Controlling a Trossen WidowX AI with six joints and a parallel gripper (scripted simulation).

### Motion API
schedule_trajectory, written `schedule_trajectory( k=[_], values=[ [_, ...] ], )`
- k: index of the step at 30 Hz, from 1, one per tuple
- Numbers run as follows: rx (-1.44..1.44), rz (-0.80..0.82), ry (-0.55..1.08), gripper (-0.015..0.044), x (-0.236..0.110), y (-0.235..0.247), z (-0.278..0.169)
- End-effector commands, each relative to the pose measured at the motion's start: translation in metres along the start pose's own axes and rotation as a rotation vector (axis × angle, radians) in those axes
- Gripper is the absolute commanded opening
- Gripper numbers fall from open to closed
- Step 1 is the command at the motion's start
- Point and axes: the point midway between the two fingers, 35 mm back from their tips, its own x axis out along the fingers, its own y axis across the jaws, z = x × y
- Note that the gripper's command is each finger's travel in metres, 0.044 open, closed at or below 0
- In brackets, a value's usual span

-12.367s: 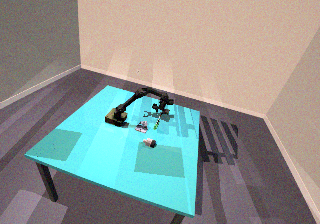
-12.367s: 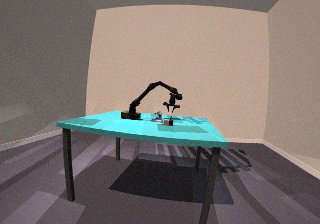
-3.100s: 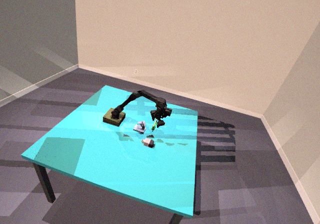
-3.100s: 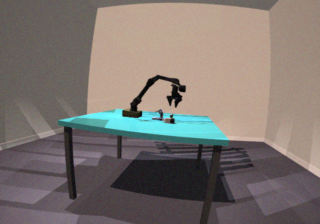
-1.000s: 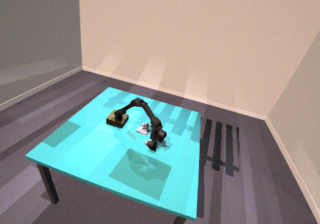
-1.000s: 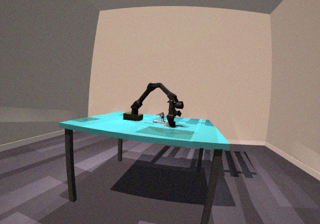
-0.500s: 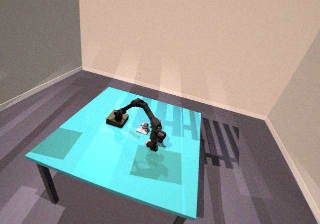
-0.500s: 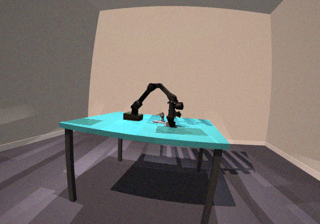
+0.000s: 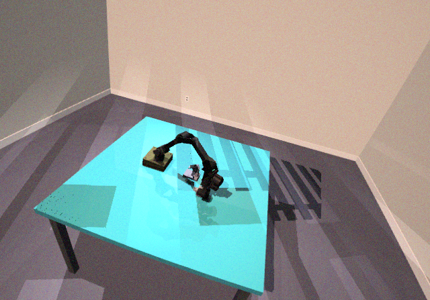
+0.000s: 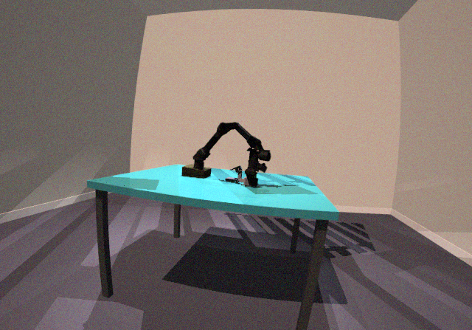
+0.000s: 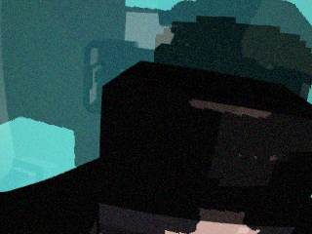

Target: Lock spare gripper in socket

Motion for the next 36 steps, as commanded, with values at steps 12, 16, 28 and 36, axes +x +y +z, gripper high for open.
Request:
schedule_trajectory(
  k=[12,16,28,36],
  values=[
    [-0.062,-0.009,-0.024,0.0000,-0.0326,-0.0009,0.0028],
    [-0.162,-0.011,-0.023,0.0000,-0.0329,-0.0006,0.0021],
    [-0.461,-0.014,-0.022,0.0000,-0.0336,0.0005,-0.0002],
    [-0.660,-0.017,-0.021,0.0000,-0.0340,0.0012,-0.0017]
  ],
)
